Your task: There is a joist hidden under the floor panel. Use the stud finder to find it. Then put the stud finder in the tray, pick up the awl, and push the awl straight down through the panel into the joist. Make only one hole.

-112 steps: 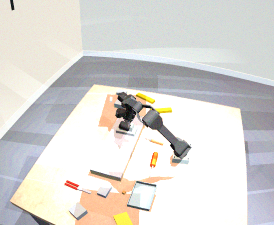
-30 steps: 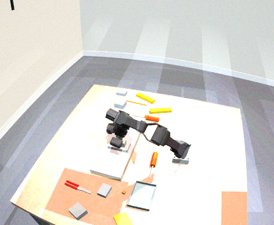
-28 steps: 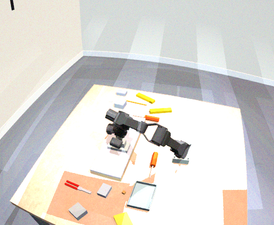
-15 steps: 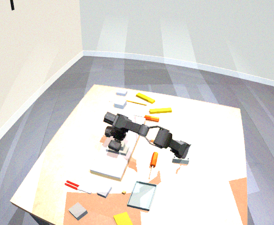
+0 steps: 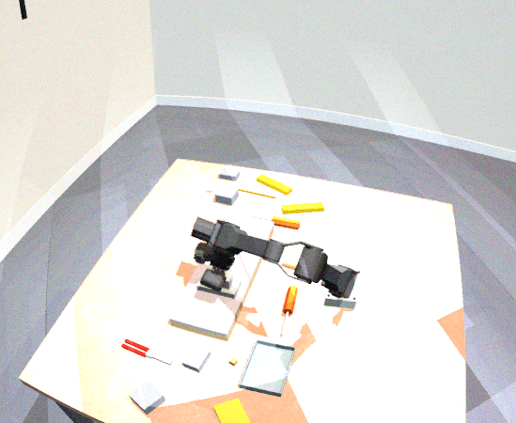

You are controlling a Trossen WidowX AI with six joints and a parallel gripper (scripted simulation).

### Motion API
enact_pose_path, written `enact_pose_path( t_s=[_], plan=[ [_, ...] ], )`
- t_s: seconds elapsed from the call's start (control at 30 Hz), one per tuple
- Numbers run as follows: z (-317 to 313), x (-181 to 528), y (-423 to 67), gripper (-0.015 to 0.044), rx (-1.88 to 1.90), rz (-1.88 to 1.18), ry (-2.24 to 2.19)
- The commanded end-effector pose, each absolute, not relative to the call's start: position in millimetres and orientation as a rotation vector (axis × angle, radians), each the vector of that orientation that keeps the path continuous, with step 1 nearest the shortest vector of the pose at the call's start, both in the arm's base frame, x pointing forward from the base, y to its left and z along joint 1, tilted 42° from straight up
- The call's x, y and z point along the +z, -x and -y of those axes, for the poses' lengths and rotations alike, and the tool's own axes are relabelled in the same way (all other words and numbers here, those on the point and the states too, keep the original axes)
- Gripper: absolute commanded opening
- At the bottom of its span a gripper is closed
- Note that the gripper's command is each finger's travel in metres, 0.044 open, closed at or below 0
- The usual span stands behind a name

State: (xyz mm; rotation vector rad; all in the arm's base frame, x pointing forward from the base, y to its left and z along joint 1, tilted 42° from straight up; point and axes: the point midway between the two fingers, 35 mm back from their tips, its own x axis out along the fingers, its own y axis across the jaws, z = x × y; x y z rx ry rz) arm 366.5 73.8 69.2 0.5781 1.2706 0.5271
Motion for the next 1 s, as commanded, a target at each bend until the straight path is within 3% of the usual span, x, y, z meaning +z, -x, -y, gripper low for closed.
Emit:
enact_pose_path(
  t_s=[0.0, 0.97],
  plan=[
    [-83.7, 77.4, -365.3, 0.0000, 0.537, -1.270, -0.575],
    [-121.1, 111.2, -362.6, 0.0000, 0.539, -1.269, -0.577]
  ],
)
